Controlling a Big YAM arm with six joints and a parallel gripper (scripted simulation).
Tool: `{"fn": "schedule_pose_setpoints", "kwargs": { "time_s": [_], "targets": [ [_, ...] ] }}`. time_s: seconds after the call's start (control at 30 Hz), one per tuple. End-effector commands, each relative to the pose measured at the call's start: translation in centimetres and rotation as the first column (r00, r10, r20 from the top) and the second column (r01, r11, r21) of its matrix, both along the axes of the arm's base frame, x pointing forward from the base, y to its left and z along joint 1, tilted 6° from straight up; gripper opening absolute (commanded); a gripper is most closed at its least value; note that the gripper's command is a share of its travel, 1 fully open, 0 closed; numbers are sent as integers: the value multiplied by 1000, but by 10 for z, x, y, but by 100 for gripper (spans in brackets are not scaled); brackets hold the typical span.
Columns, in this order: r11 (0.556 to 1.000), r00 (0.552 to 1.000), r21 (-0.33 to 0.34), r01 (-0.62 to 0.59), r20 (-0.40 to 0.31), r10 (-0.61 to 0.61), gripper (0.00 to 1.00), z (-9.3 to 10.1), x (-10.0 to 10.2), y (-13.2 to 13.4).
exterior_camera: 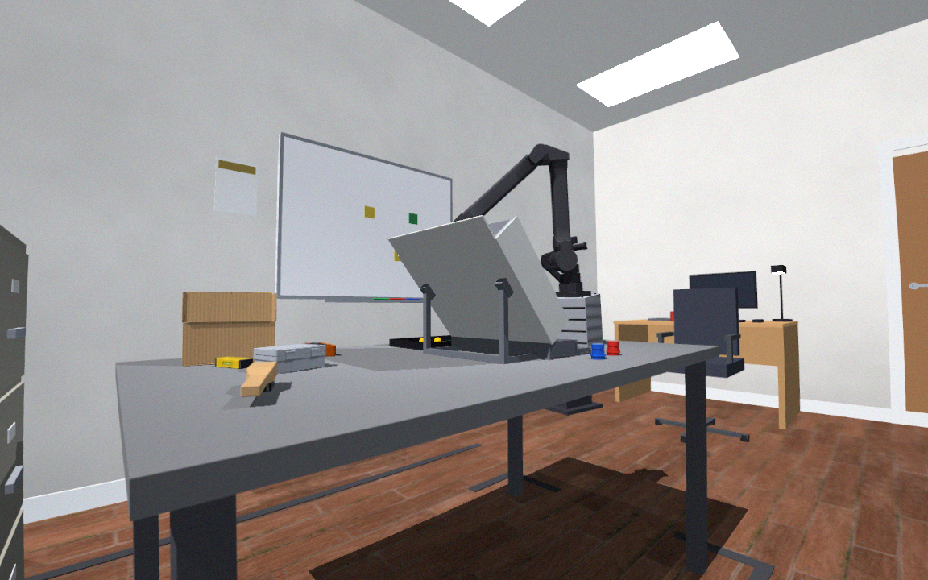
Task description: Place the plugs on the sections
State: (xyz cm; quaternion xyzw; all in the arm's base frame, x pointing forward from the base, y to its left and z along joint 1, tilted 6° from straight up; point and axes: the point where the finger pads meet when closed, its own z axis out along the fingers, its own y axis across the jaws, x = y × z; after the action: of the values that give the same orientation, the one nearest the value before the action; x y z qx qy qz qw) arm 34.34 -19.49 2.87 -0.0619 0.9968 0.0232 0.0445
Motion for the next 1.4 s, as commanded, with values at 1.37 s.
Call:
{"fn": "schedule_pose_setpoints", "kwargs": {
  "time_s": [1.37],
  "targets": [
    [1000, 1000, -13, -15, 21, 15, 80, -4, 64, -71]
  ]
}}
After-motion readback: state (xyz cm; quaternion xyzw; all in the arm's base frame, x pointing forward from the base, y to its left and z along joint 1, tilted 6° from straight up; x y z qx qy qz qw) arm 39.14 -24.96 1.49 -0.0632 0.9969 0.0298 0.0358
